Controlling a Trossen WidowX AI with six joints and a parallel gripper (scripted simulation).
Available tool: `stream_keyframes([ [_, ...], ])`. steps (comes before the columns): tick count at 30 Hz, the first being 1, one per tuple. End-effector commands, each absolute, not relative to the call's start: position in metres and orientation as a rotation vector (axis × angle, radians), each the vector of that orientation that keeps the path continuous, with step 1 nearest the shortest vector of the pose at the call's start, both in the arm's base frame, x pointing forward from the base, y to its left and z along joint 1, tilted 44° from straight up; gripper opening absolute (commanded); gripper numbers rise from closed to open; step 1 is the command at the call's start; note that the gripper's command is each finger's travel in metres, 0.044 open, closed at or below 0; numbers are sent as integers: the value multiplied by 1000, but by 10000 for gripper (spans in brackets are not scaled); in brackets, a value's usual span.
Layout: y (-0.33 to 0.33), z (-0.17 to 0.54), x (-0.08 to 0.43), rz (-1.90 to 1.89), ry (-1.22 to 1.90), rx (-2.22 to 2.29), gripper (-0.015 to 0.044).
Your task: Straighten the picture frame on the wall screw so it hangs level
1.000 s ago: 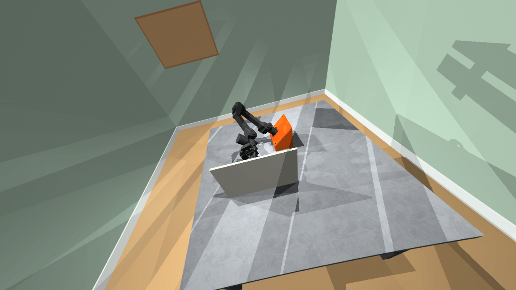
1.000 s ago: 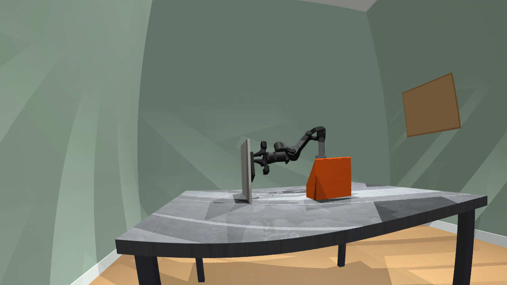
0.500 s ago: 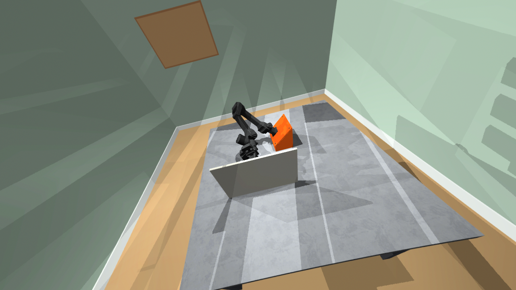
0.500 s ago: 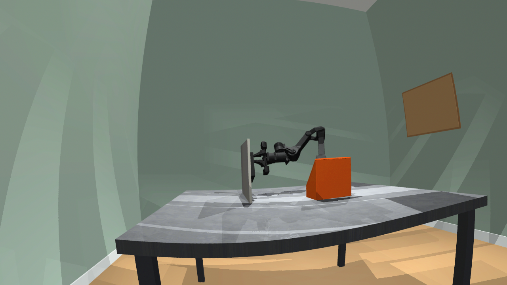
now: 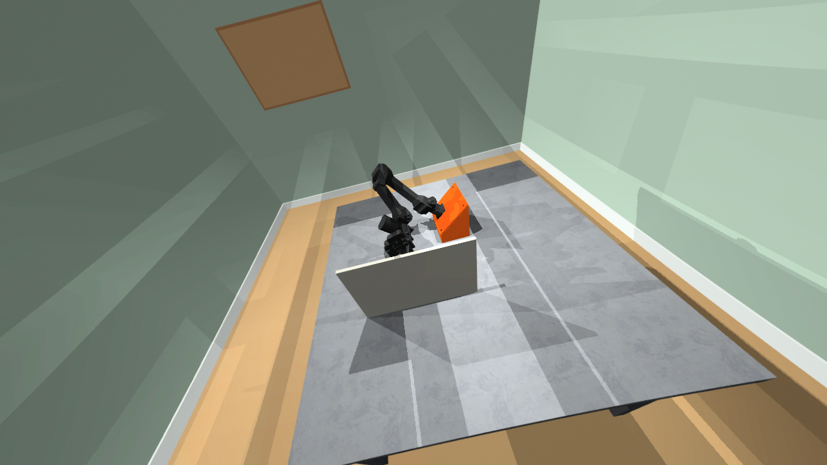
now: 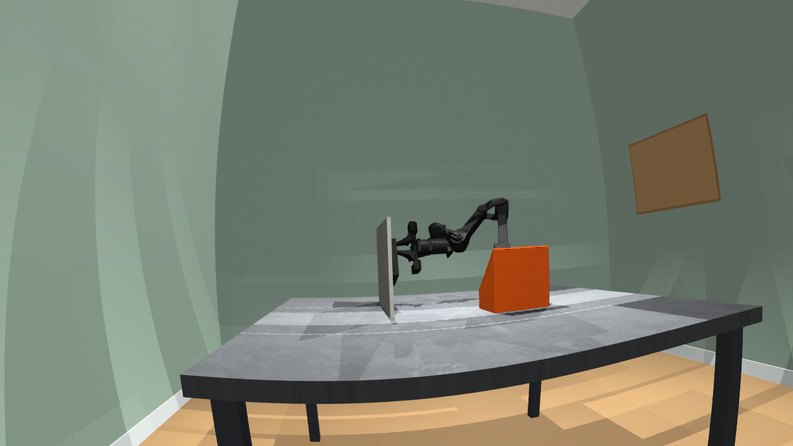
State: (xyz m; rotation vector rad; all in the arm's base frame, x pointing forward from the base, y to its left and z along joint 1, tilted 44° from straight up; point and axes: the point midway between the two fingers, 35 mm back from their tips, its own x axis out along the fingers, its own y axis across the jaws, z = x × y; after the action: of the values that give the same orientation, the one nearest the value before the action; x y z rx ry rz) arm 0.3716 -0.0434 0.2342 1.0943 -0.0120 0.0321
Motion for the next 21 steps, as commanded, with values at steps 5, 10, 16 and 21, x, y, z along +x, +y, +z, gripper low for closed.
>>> stream_keyframes([
  [5,-43,234,372,32,-15,1017,0],
  [10,-43,234,372,31,-15,991,0],
  [16,-43,233,372,31,-16,958,0],
  [21,-43,233,372,31,-17,949,0],
])
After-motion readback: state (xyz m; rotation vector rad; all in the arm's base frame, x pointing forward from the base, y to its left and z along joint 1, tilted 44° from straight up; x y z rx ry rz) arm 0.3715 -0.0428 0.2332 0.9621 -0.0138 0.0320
